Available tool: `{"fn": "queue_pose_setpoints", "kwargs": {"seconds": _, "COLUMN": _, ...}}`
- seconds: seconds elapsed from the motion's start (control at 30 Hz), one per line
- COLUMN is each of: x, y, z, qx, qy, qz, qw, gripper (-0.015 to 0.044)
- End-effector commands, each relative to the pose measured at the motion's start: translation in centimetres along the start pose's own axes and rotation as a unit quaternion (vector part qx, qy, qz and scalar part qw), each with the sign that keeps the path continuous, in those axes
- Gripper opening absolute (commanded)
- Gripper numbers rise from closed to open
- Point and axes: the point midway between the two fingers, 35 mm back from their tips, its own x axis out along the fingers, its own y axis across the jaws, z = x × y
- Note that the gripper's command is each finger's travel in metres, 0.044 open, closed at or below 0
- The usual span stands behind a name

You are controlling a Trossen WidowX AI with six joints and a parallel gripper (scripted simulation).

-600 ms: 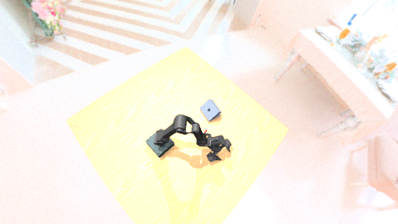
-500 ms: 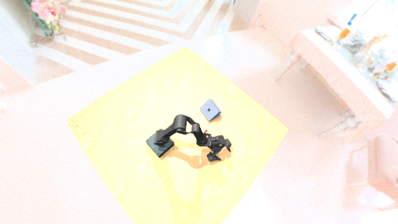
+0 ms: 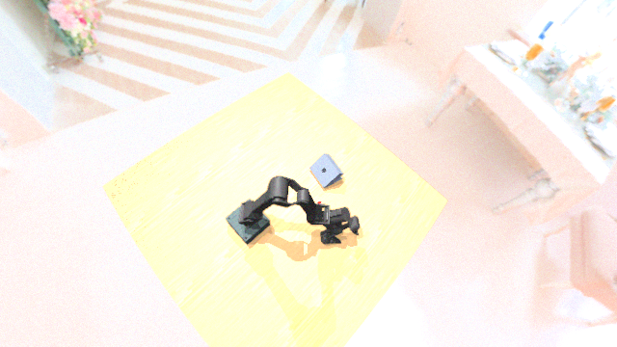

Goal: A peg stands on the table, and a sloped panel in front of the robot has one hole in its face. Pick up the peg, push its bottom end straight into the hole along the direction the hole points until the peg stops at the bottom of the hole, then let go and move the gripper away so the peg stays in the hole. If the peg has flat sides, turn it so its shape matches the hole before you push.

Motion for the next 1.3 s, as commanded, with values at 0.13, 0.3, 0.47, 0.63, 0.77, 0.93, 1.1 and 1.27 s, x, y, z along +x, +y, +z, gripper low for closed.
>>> {"fn": "queue_pose_setpoints", "kwargs": {"seconds": 0.13, "x": -0.2, "y": -0.3, "z": 0.8, "qx": 0.090, "qy": -0.017, "qz": 0.013, "qw": 0.996, "gripper": 0.0440}}
{"fn": "queue_pose_setpoints", "kwargs": {"seconds": 0.3, "x": -0.4, "y": -0.3, "z": 1.2, "qx": 0.146, "qy": -0.024, "qz": 0.024, "qw": 0.989, "gripper": 0.0440}}
{"fn": "queue_pose_setpoints", "kwargs": {"seconds": 0.47, "x": -0.6, "y": -0.4, "z": 1.7, "qx": 0.201, "qy": -0.030, "qz": 0.036, "qw": 0.978, "gripper": 0.0440}}
{"fn": "queue_pose_setpoints", "kwargs": {"seconds": 0.63, "x": -0.7, "y": -0.5, "z": 2.2, "qx": 0.255, "qy": -0.034, "qz": 0.048, "qw": 0.965, "gripper": 0.0440}}
{"fn": "queue_pose_setpoints", "kwargs": {"seconds": 0.77, "x": -0.9, "y": -0.5, "z": 2.5, "qx": 0.298, "qy": -0.037, "qz": 0.059, "qw": 0.952, "gripper": 0.0440}}
{"fn": "queue_pose_setpoints", "kwargs": {"seconds": 0.93, "x": -1.1, "y": -0.6, "z": 3.0, "qx": 0.351, "qy": -0.038, "qz": 0.072, "qw": 0.933, "gripper": 0.0440}}
{"fn": "queue_pose_setpoints", "kwargs": {"seconds": 1.1, "x": -1.4, "y": -0.6, "z": 3.4, "qx": 0.402, "qy": -0.038, "qz": 0.086, "qw": 0.911, "gripper": 0.0440}}
{"fn": "queue_pose_setpoints", "kwargs": {"seconds": 1.27, "x": -1.7, "y": -0.6, "z": 3.8, "qx": 0.452, "qy": -0.037, "qz": 0.101, "qw": 0.885, "gripper": 0.0440}}
